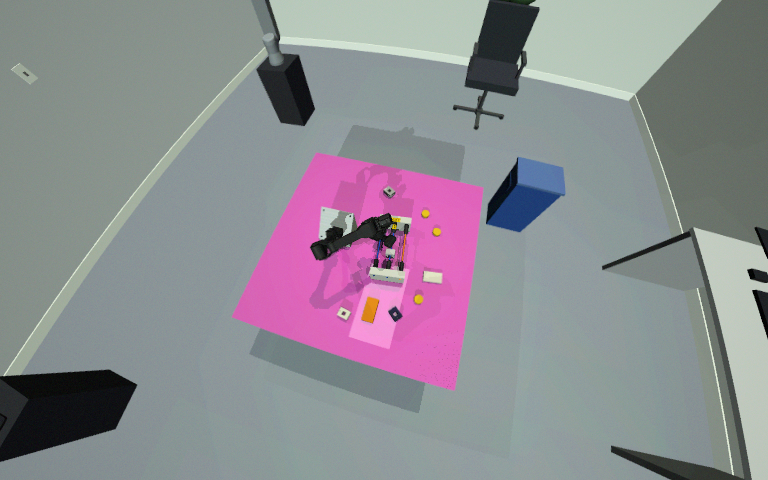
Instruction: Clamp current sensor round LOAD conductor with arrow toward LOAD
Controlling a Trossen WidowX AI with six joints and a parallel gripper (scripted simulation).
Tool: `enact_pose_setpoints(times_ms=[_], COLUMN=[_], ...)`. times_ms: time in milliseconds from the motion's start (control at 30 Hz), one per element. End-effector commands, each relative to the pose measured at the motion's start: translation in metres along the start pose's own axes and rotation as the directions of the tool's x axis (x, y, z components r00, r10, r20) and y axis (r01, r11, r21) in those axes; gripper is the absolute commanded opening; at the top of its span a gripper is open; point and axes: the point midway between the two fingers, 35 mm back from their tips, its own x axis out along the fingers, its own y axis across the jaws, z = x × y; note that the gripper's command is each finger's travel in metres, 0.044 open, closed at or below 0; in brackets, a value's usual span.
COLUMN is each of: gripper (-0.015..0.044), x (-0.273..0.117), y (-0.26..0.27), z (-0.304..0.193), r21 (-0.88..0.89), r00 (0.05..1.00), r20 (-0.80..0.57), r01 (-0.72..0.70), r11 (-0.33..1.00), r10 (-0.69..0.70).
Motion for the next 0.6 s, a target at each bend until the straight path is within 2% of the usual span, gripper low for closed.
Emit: enact_pose_setpoints(times_ms=[0, 133, 333, 567], gripper=[0.0440, 0.0440, 0.0440, 0.0440], x=[-0.008, -0.013, -0.016, -0.018], y=[0.034, 0.052, 0.068, 0.082], z=[0.010, 0.012, 0.012, 0.010], r21=[0.537, 0.762, 0.903, 0.992], r00=[0.982, 0.955, 0.922, 0.879], r20=[-0.022, -0.017, -0.005, 0.013], r01=[0.169, 0.203, 0.170, 0.049], r11=[0.826, 0.614, 0.394, 0.117], r10=[-0.187, -0.295, -0.388, -0.476])
